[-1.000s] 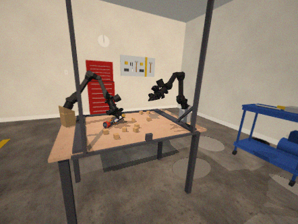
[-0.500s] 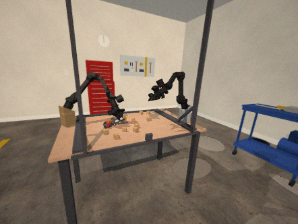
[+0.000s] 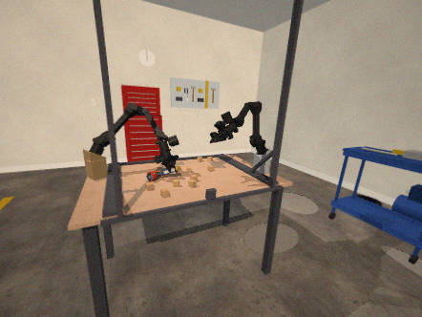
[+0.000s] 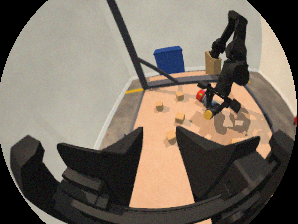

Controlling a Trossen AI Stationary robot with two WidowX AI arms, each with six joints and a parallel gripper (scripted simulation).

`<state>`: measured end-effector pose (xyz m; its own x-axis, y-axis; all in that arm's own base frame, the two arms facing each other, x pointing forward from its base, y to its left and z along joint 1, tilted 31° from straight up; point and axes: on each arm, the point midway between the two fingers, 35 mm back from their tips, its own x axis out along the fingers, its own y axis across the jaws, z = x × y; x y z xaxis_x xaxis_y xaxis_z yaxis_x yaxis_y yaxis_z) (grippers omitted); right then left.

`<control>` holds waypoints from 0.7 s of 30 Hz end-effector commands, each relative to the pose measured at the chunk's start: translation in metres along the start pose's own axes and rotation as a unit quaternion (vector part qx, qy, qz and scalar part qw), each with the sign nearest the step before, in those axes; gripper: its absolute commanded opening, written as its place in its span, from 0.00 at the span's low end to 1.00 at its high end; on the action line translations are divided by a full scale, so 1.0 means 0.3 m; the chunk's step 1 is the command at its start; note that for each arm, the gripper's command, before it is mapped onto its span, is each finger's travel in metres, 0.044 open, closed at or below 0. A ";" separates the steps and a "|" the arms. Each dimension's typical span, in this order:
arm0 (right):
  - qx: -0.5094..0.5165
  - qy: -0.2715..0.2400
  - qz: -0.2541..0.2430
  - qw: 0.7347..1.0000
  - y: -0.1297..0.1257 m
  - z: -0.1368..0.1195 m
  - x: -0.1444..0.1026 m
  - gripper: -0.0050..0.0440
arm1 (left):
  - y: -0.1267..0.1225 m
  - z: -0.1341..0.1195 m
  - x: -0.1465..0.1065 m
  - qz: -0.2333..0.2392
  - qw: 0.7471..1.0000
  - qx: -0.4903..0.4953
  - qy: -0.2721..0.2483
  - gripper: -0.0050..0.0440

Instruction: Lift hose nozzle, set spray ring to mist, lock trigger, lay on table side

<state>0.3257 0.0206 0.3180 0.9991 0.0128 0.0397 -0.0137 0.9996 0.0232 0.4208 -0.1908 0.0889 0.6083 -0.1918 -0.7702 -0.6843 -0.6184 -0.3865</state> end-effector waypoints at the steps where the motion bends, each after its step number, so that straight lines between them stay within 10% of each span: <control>1: 0.000 -0.011 0.002 1.000 0.002 0.027 -0.007 0.45 | -0.013 -0.044 -0.001 -0.005 1.000 -0.002 -0.018 0.44; 21: 0.000 -0.011 0.002 1.000 0.002 0.027 -0.007 0.45 | -0.014 -0.066 0.015 -0.004 0.998 -0.003 -0.059 0.44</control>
<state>0.3257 0.0206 0.3180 0.9991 0.0127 0.0397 -0.0137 0.9996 0.0232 0.4317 -0.1995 0.0819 0.5387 -0.0777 -0.8389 -0.6879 -0.6155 -0.3847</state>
